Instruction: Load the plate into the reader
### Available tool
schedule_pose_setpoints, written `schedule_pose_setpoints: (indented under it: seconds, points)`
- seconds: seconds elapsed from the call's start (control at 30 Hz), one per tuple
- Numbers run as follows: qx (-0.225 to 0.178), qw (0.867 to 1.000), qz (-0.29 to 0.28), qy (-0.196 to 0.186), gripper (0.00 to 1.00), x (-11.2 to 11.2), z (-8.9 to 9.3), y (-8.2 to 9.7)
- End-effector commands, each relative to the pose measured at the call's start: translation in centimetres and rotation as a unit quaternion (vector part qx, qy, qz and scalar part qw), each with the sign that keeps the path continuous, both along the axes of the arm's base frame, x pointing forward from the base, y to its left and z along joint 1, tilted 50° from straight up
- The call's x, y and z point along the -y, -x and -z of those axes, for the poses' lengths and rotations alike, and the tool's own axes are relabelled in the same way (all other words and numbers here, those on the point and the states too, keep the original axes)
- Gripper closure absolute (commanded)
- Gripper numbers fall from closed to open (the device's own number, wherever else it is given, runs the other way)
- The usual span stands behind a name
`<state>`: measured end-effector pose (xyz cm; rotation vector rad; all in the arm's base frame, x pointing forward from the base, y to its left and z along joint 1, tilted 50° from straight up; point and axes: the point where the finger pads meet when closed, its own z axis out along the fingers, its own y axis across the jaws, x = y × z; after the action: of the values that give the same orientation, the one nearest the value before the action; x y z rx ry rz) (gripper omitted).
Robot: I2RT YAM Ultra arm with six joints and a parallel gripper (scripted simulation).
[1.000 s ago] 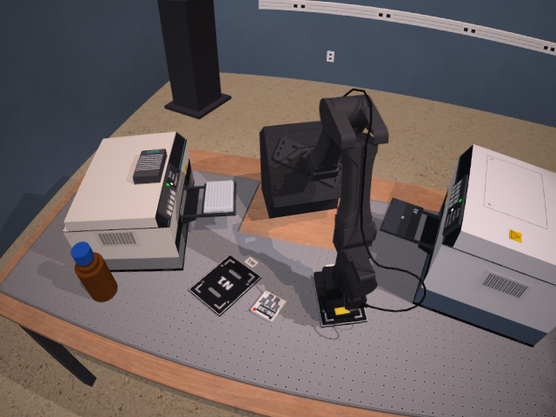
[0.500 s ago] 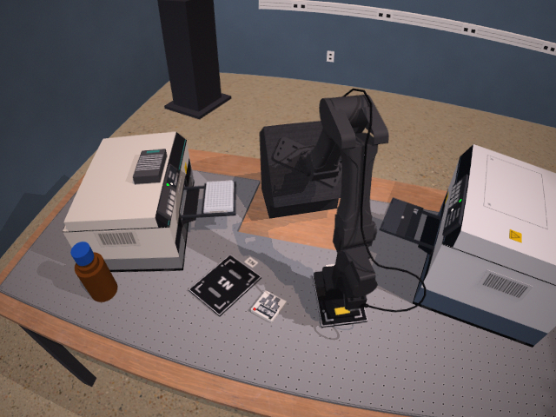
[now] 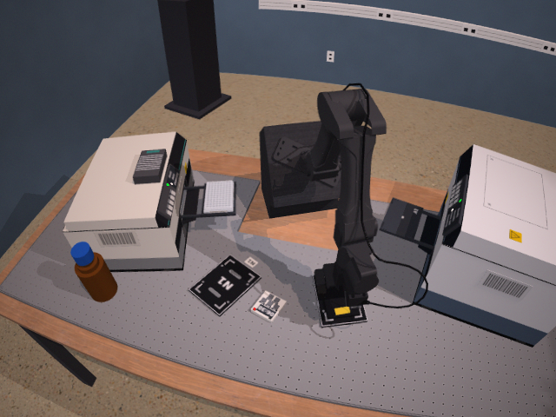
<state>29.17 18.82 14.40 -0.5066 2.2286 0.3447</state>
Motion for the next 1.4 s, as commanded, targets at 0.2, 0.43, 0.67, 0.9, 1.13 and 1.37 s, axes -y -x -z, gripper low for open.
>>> schedule_pose_setpoints:
  seconds: [0.2, 0.43, 0.67, 0.9, 1.13, 1.37]
  points:
    - [0.016, 1.000, -0.002, -0.006, 0.00, 0.3, -2.4, 0.8]
    - [0.016, 1.000, -0.002, -0.007, 0.00, 0.6, -2.8, 1.3]
    - [0.015, 1.000, 0.001, -0.007, 0.00, 1.1, -3.4, 1.9]
    - [0.015, 1.000, 0.001, -0.008, 0.00, 1.5, -4.0, 2.5]
    - [0.015, 1.000, 0.001, -0.009, 0.00, 1.7, -4.4, 3.0]
    - [0.015, 1.000, 0.002, -0.009, 0.00, 2.1, -5.0, 3.6]
